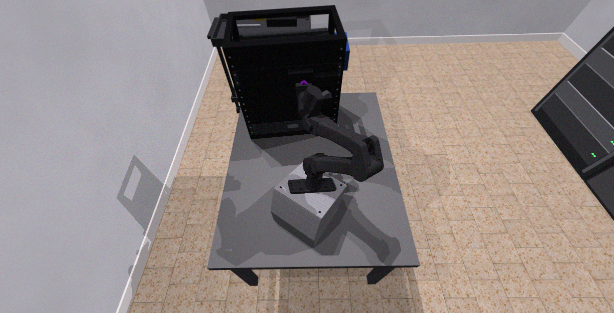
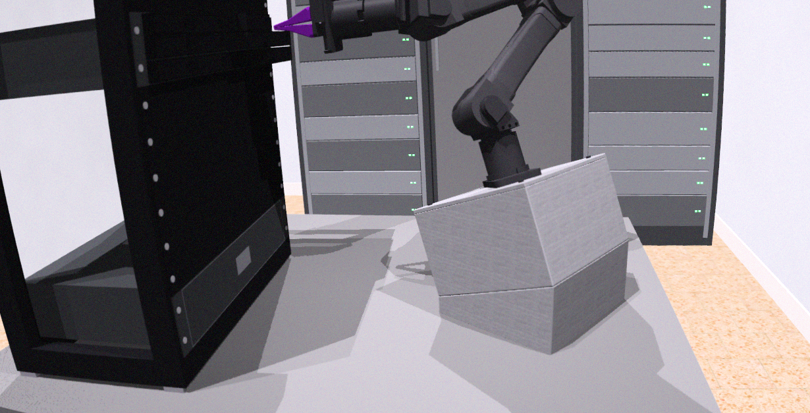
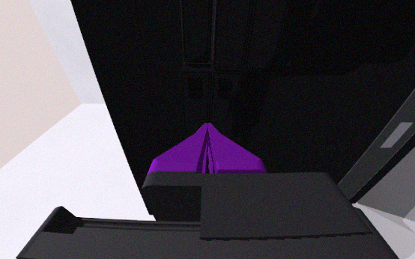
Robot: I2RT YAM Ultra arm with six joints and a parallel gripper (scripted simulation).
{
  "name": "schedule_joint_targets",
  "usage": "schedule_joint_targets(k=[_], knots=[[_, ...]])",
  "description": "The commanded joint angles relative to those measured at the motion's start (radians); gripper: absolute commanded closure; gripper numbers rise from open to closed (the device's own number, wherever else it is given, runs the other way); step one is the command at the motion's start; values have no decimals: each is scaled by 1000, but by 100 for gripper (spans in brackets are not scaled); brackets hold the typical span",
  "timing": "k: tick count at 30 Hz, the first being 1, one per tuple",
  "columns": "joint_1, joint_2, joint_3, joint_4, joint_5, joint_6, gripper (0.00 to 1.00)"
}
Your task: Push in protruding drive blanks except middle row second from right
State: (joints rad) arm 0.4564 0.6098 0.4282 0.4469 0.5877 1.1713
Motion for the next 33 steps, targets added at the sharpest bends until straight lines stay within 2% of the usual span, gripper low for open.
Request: schedule_joint_targets(k=[1,9,33], knots=[[-44,58,49,53,-102,32,100],[-61,83,58,71,-129,41,100],[-51,82,72,36,-128,34,100]])
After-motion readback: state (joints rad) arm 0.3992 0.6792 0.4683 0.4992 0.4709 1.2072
